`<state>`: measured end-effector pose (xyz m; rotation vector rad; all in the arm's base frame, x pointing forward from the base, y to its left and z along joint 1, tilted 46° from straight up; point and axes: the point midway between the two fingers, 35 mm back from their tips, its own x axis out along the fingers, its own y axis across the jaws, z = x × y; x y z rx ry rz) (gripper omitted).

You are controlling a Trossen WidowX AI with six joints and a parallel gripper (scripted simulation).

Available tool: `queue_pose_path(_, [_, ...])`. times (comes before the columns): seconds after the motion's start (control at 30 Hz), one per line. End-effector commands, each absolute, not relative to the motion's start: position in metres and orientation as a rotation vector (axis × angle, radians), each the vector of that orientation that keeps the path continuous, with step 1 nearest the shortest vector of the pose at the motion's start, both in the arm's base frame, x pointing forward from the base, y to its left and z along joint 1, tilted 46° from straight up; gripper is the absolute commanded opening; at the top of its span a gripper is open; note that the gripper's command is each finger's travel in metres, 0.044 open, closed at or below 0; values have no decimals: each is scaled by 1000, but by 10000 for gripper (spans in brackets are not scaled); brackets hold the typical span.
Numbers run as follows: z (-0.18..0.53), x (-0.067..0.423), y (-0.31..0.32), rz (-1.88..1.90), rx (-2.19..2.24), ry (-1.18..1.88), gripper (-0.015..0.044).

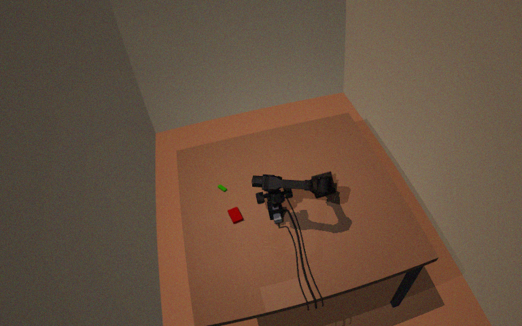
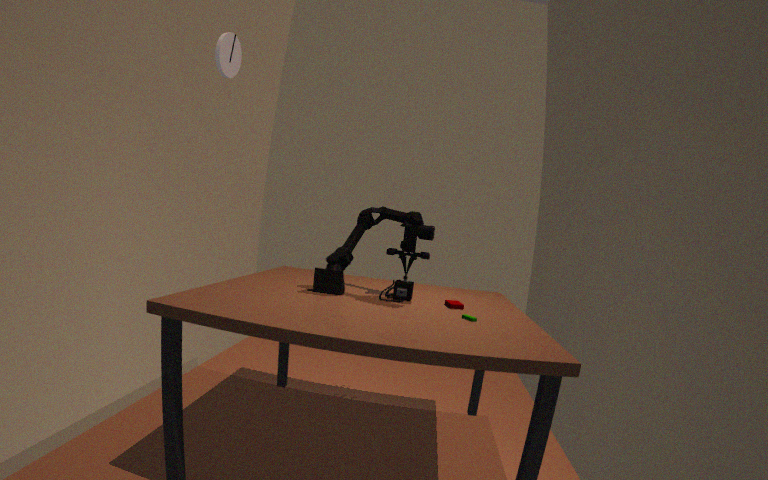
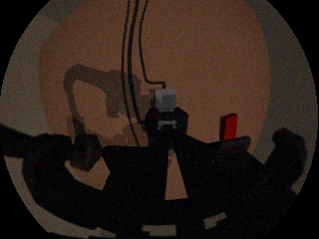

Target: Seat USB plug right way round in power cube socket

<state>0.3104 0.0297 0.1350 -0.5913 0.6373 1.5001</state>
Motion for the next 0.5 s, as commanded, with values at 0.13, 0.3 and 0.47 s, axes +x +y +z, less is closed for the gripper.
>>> queue_pose_path(0.13, [134,310,31,1498,-586,636,0])
queue_pose_path(0.3, [134,310,32,1498,-585,636,0])
queue_pose_path(0.47, [134,310,32,1498,-585,636,0])
